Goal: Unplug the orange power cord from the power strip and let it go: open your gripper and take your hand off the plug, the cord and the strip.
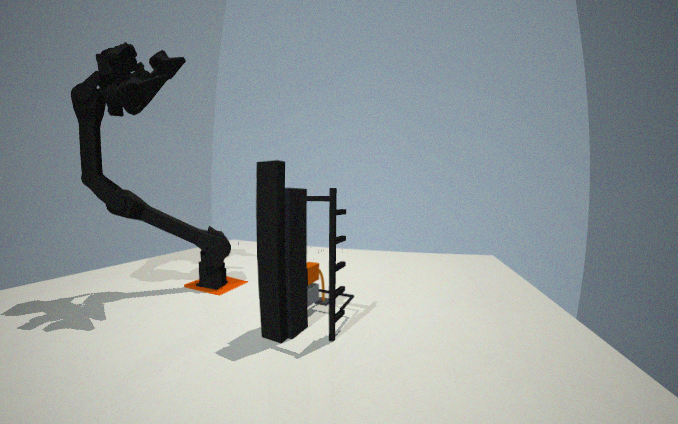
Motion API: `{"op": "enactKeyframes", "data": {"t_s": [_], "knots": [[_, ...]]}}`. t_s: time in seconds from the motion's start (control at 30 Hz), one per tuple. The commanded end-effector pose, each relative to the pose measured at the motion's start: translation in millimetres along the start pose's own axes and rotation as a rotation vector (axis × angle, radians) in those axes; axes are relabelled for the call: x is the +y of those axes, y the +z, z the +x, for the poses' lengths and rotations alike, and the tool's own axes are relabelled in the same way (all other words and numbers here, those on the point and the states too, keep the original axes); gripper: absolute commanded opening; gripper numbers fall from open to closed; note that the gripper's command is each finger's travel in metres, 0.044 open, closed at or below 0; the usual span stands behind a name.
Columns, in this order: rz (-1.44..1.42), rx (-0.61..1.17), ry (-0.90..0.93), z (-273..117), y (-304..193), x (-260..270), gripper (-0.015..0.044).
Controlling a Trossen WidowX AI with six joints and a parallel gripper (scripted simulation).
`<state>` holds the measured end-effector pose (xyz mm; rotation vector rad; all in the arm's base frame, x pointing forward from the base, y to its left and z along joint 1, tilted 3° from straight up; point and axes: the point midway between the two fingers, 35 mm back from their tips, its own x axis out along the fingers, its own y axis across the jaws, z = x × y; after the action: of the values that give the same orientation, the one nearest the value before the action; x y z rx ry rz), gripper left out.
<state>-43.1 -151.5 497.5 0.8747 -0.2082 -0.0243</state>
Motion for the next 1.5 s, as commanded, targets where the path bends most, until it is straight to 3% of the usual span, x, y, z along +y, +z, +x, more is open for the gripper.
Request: {"op": "enactKeyframes", "data": {"t_s": [0.0, 0.27, 0.53, 0.87, 1.07, 1.27, 1.47], "knots": [[-0.016, 0.004, -0.004, 2, -2, 2, 0.0374], [-0.604, 0.204, -0.144, 78, -77, 50, 0.0164], [-1.192, 0.585, -0.238, 175, -168, 38, 0.0160], [-1.615, 1.160, -0.152, 254, -256, -47, 0.0160], [-1.710, 1.534, 0.044, 275, -300, -122, 0.0160], [-1.663, 1.848, 0.353, 270, -337, -201, 0.0160], [-1.627, 1.912, 0.451, 264, -347, -221, 0.0160]]}}
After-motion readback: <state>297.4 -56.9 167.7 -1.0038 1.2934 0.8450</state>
